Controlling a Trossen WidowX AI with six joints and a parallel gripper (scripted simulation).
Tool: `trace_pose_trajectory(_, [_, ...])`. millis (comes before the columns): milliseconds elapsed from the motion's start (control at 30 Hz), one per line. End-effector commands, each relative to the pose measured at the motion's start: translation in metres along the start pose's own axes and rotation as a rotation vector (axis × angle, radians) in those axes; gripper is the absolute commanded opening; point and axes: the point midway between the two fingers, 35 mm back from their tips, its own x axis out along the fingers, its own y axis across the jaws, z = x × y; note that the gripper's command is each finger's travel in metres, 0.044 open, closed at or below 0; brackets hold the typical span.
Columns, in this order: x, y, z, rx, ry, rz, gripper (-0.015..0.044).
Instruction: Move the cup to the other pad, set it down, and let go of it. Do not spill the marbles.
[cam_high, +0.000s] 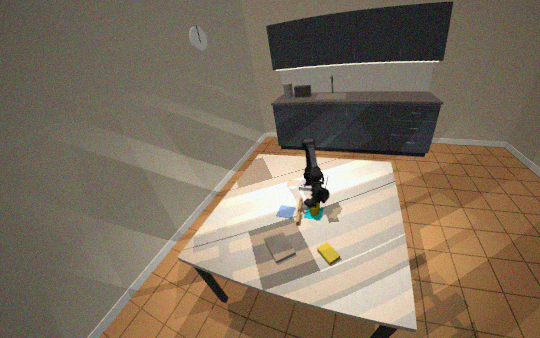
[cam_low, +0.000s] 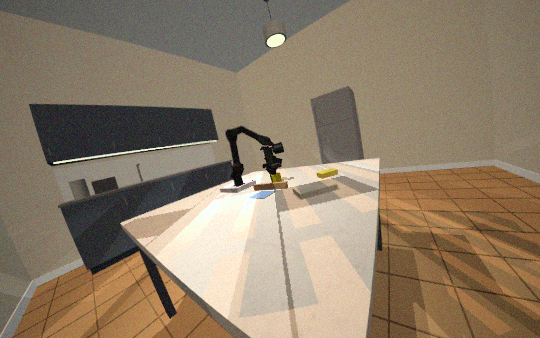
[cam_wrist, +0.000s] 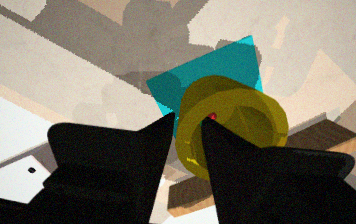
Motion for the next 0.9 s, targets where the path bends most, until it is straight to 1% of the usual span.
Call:
trace_pose_trajectory(0, [0.0, 0.0, 0.0, 0.0, 0.0, -0.001, 0.0147])
trace_pose_trajectory(233, [-0.004, 0.0, 0.0, 0.0, 0.0, -0.001, 0.0147])
trace_pose_trajectory(867, [-0.029, 0.0, 0.001, 0.002, 0.004, 0.0, 0.0147])
